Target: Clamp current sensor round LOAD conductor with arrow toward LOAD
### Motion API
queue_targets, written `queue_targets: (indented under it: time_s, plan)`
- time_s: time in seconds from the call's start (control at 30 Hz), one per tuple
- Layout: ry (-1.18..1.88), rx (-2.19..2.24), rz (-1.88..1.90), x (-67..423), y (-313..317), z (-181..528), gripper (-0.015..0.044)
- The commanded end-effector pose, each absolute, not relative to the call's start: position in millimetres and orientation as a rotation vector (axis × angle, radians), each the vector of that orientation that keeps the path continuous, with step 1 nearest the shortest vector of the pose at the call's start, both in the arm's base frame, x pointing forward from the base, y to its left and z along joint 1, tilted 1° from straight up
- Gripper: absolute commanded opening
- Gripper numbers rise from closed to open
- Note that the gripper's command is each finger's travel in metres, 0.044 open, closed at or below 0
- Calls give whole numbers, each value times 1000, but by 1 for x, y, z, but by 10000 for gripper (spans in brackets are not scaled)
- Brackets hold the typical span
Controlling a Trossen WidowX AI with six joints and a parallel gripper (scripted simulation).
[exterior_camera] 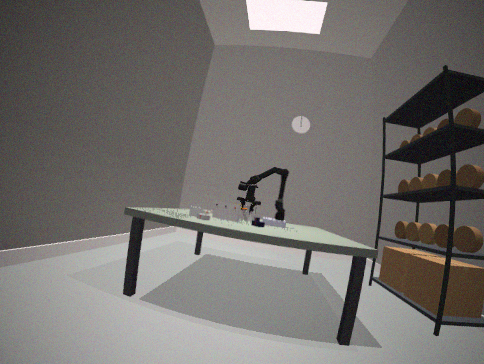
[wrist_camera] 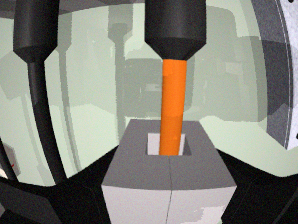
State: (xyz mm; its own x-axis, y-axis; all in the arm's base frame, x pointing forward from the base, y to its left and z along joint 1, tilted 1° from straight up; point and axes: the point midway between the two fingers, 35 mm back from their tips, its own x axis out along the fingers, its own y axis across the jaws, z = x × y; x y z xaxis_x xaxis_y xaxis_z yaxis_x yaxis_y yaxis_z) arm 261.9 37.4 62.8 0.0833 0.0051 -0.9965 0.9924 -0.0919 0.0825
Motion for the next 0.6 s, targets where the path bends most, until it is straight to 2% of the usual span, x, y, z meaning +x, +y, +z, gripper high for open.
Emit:
queue_targets:
  time_s: [0.0,0.57]
  plan:
    - [1109,1322,-1209,262,37,63,263]
    - [1109,1322,-1209,262,37,63,274]
